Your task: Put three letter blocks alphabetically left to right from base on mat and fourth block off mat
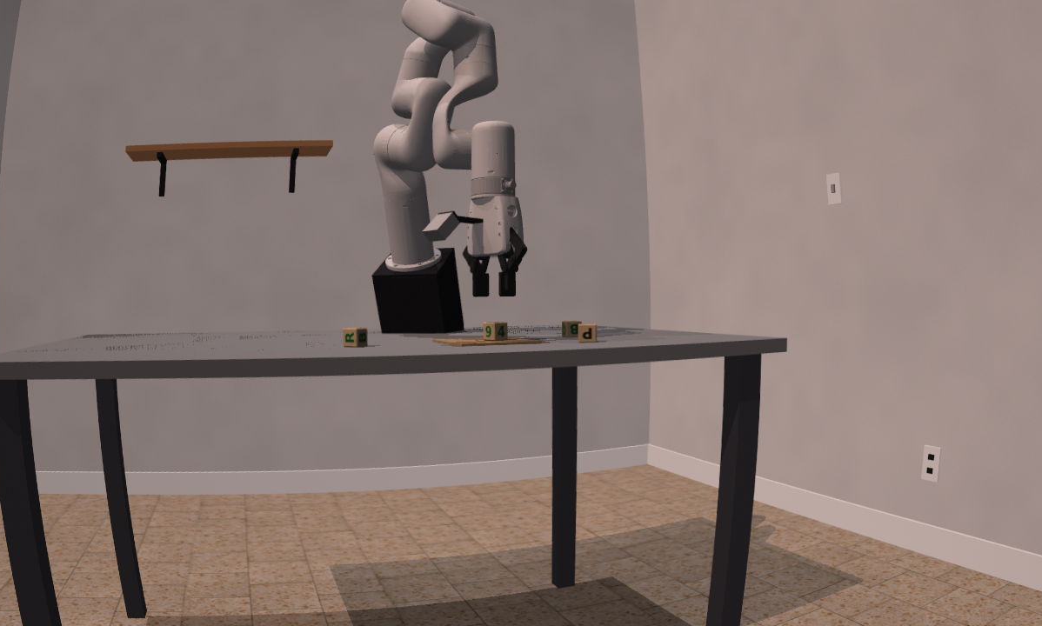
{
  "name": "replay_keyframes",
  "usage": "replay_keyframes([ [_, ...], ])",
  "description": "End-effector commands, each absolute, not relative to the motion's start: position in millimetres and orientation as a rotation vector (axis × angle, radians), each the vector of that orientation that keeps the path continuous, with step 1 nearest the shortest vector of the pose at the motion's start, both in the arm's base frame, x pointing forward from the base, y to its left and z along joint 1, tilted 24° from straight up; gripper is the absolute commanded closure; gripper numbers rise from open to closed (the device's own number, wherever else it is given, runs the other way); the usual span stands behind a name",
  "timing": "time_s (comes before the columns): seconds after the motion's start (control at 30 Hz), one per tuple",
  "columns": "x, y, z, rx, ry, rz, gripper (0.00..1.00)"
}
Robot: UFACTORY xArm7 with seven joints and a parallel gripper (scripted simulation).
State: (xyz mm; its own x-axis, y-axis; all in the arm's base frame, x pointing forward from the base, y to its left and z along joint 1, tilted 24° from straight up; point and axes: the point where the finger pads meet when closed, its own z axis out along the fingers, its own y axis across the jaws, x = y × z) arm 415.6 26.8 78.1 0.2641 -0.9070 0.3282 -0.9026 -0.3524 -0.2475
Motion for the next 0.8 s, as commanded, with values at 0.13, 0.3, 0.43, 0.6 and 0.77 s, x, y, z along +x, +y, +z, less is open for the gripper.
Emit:
replay_keyframes([
  [0.13,423,24,64,-2.489,1.781,-0.661,0.31],
  [0.3,425,22,58,-2.488,1.781,-0.661,0.31],
  [0.43,426,22,56,-2.489,1.781,-0.661,0.31],
  [0.6,428,21,52,-2.489,1.781,-0.661,0.31],
  [0.77,429,20,50,-2.488,1.781,-0.661,0.31],
])
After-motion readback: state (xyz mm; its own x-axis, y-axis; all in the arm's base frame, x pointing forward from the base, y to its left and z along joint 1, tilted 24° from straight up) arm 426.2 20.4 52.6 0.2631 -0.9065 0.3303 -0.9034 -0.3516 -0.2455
